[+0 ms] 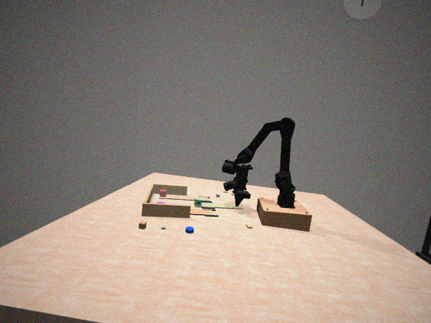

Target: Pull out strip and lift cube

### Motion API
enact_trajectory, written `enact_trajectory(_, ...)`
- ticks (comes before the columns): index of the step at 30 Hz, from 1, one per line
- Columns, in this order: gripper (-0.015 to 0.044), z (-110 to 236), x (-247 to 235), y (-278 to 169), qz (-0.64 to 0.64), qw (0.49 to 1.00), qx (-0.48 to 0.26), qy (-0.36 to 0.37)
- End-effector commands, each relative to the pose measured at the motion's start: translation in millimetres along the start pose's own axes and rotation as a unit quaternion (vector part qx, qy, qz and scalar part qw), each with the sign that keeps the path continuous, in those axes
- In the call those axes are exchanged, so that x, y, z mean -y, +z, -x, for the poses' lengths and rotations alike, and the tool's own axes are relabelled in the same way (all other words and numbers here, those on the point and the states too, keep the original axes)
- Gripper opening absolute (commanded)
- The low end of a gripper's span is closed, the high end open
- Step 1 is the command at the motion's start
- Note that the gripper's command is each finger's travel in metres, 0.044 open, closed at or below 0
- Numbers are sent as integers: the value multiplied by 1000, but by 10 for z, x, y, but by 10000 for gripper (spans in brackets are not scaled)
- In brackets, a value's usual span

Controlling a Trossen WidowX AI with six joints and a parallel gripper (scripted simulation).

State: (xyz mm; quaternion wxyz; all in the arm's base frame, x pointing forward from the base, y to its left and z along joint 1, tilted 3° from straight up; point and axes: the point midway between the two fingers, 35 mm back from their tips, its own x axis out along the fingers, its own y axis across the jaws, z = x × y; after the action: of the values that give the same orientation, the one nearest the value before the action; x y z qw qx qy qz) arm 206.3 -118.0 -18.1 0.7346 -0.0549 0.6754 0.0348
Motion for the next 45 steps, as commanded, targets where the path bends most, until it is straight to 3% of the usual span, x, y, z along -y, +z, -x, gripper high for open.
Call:
enact_trajectory(1, 0, -31, -35, -72, -1, 1000, -10, 5)
enact_trajectory(8, 0, -31, -35, -72, -1, 1000, -10, 5)
enact_trajectory(13, 0, 404, 10, 17, -1, 1000, -9, 4)
enact_trajectory(16, 0, 429, 9, 16, -1, 1000, -10, 4)
enact_trajectory(33, 440, 499, -78, 798, 39, 999, -6, 5)
enact_trajectory(45, 440, 573, -124, 1335, 39, 999, -4, 5)
